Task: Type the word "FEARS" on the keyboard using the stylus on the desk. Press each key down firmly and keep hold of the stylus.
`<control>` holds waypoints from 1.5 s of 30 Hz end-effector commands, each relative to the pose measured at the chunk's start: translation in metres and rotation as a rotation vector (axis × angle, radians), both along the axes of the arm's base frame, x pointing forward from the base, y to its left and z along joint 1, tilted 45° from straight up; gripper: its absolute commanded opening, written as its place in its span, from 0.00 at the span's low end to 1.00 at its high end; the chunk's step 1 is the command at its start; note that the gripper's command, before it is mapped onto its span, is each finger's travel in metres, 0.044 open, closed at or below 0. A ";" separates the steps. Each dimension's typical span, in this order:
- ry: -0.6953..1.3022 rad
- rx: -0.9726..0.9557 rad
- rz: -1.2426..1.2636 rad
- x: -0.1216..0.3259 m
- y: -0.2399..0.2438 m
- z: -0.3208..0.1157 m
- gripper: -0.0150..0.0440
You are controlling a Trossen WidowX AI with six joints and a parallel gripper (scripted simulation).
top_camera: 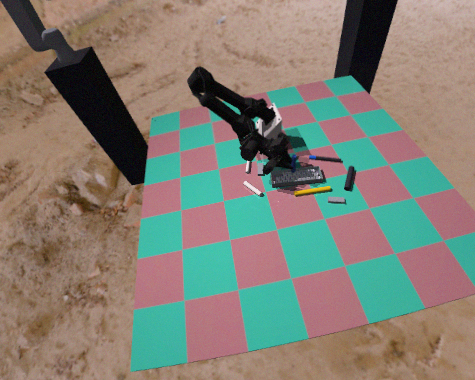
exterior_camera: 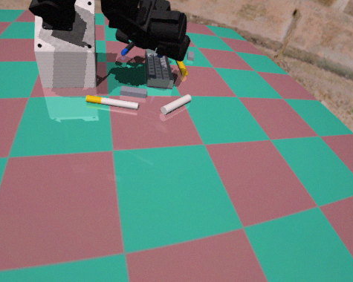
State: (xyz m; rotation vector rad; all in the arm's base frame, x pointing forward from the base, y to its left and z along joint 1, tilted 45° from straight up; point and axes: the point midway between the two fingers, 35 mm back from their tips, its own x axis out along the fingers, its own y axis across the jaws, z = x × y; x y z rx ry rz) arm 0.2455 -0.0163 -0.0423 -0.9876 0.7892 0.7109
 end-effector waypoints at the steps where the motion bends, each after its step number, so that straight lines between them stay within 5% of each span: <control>1: -0.002 0.002 0.003 0.001 -0.002 -0.002 0.39; 45: -0.003 0.003 0.003 -0.001 0.019 0.019 0.39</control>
